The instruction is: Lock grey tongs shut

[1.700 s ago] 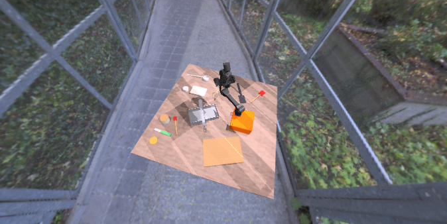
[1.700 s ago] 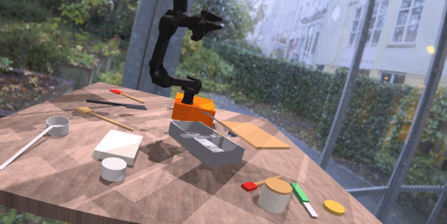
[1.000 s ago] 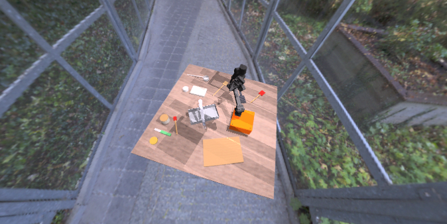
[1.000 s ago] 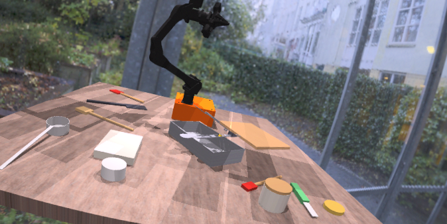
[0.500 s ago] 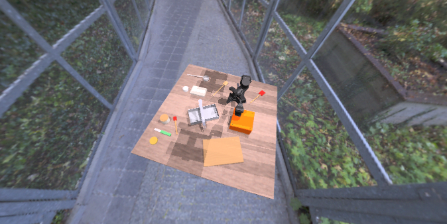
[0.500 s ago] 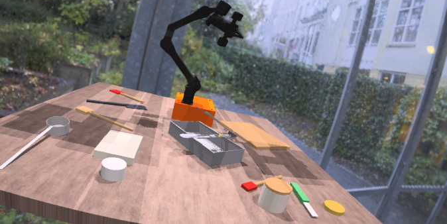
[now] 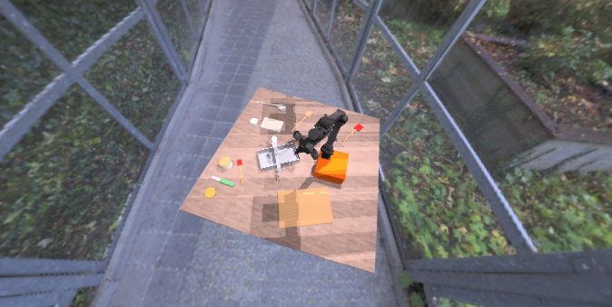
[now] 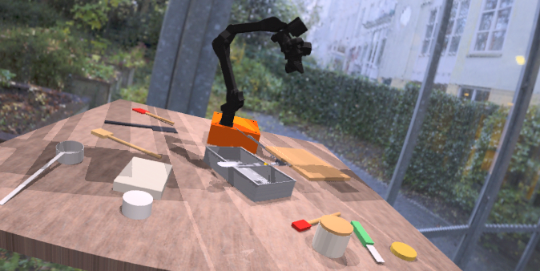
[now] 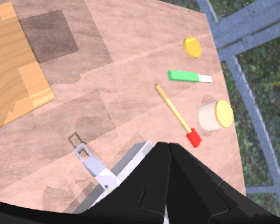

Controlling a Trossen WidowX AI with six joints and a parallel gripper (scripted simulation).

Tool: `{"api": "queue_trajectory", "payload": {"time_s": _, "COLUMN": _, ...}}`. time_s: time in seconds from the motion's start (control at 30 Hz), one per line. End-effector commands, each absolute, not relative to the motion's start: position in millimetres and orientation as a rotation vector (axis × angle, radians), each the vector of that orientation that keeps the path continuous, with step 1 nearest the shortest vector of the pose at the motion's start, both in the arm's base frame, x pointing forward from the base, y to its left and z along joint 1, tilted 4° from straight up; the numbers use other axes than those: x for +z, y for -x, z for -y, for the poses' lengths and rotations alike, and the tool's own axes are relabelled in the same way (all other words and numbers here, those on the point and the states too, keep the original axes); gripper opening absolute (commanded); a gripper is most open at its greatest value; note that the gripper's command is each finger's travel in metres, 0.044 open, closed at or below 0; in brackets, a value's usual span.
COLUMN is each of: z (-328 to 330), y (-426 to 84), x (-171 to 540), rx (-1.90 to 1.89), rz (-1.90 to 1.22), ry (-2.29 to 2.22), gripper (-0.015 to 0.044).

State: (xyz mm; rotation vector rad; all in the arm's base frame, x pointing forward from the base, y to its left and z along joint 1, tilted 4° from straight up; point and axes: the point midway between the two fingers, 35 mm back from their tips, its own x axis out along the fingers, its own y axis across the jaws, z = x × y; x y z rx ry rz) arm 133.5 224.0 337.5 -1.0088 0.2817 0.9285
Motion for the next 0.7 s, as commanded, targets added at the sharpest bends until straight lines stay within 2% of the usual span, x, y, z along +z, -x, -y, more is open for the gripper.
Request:
{"api": "queue_trajectory", "payload": {"time_s": 0.0, "z": -228, "y": -183, "x": 286, "rx": 0.716, "rz": -0.664, "ry": 0.677, "gripper": -0.015}}
{"api": "queue_trajectory", "payload": {"time_s": 0.33, "z": -207, "y": -244, "x": 217, "rx": 0.286, "rz": -1.064, "ry": 0.143, "gripper": -0.015}}
{"api": "queue_trajectory", "payload": {"time_s": 0.67, "z": -165, "y": -286, "x": 151, "rx": -0.261, "rz": -1.294, "ry": -0.415, "gripper": -0.015}}
